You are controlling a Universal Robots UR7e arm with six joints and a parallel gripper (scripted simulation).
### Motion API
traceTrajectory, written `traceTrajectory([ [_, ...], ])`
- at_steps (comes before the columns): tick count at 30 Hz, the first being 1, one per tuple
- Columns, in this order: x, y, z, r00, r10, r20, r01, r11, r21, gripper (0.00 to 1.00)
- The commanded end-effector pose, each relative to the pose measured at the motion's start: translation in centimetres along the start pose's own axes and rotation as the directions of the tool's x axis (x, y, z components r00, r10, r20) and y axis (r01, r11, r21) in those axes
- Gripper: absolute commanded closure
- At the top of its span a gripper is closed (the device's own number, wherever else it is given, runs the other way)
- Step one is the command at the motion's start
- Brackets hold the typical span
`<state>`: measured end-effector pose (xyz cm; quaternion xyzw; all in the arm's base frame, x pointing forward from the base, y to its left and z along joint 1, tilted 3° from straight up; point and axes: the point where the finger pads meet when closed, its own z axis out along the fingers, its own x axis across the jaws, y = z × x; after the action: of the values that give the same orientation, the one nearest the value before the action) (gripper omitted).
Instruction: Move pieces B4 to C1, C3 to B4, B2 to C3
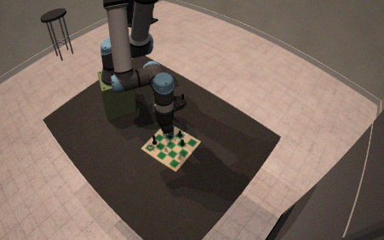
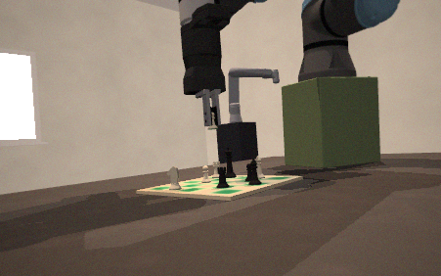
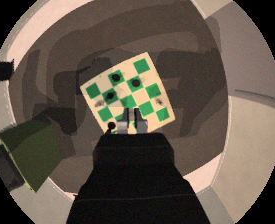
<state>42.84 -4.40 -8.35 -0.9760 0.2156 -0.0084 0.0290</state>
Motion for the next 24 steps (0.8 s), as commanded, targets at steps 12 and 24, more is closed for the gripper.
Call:
traceTrajectory([
  [12, 2.1, 0.4, -0.1, 0.884, 0.468, -0.002, -0.468, 0.884, 0.0, 1.0],
  [24, 3.5, 1.2, -0.1, 0.627, 0.779, -0.002, -0.779, 0.627, 0.001, 1.0],
])
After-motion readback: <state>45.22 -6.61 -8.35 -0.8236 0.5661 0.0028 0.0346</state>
